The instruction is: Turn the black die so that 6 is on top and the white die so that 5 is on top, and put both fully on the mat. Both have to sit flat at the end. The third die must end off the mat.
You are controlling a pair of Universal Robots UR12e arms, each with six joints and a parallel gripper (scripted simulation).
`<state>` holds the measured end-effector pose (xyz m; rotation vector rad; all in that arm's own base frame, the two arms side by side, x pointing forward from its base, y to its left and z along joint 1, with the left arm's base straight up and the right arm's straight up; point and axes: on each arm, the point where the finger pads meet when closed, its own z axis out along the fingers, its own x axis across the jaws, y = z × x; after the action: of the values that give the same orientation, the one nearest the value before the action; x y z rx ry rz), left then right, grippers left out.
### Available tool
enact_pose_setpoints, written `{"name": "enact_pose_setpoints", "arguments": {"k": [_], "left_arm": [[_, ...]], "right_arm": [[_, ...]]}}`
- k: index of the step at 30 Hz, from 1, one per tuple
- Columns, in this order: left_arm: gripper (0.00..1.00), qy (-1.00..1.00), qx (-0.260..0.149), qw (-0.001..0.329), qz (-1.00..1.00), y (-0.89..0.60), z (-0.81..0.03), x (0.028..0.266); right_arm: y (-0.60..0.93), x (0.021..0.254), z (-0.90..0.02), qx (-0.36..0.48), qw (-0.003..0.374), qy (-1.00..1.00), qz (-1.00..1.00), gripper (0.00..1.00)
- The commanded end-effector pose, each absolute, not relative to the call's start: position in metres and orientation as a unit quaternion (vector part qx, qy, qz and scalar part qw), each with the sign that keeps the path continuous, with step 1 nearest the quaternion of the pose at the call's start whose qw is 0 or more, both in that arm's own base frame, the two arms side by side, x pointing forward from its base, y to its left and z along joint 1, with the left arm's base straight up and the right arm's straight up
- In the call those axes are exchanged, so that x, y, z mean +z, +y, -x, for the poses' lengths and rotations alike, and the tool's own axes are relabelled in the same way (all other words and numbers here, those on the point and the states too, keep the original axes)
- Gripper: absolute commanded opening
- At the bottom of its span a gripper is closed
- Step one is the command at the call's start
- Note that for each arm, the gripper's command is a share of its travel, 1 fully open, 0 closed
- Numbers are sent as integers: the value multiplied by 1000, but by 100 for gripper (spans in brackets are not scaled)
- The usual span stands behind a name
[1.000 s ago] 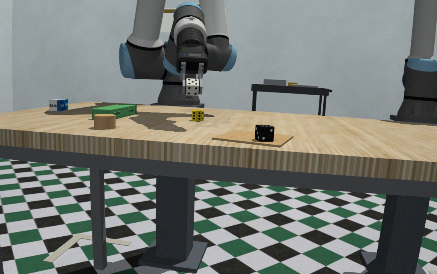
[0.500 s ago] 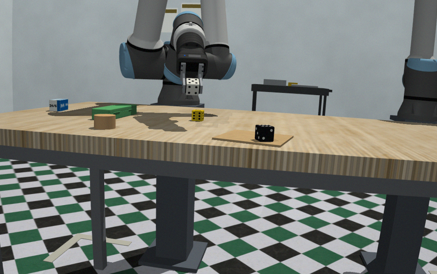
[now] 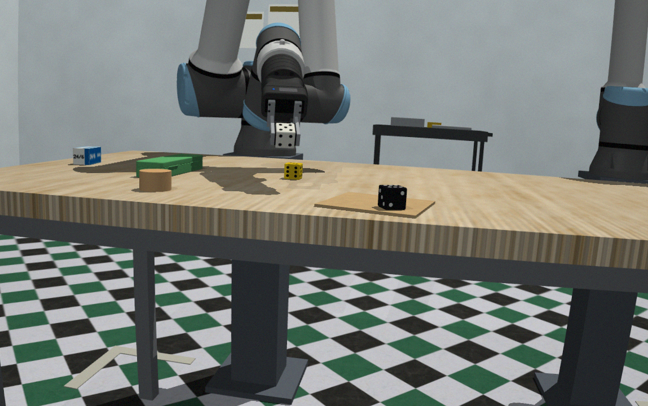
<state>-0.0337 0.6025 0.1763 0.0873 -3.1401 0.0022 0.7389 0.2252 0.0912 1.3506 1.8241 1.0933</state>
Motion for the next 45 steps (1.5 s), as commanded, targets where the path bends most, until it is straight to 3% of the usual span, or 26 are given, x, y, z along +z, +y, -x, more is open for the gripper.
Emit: {"name": "enact_pose_setpoints", "arguments": {"k": [1, 18, 45], "left_arm": [[100, -1000, 0, 0, -28, 603, 34, 177], [100, -1000, 0, 0, -28, 603, 34, 177], [100, -1000, 0, 0, -28, 603, 34, 177]], "right_arm": [[225, 76, -739, 414, 307, 689, -510, 57], [226, 36, -739, 414, 307, 689, -510, 57], [226, 34, -739, 414, 307, 689, -510, 57]]}}
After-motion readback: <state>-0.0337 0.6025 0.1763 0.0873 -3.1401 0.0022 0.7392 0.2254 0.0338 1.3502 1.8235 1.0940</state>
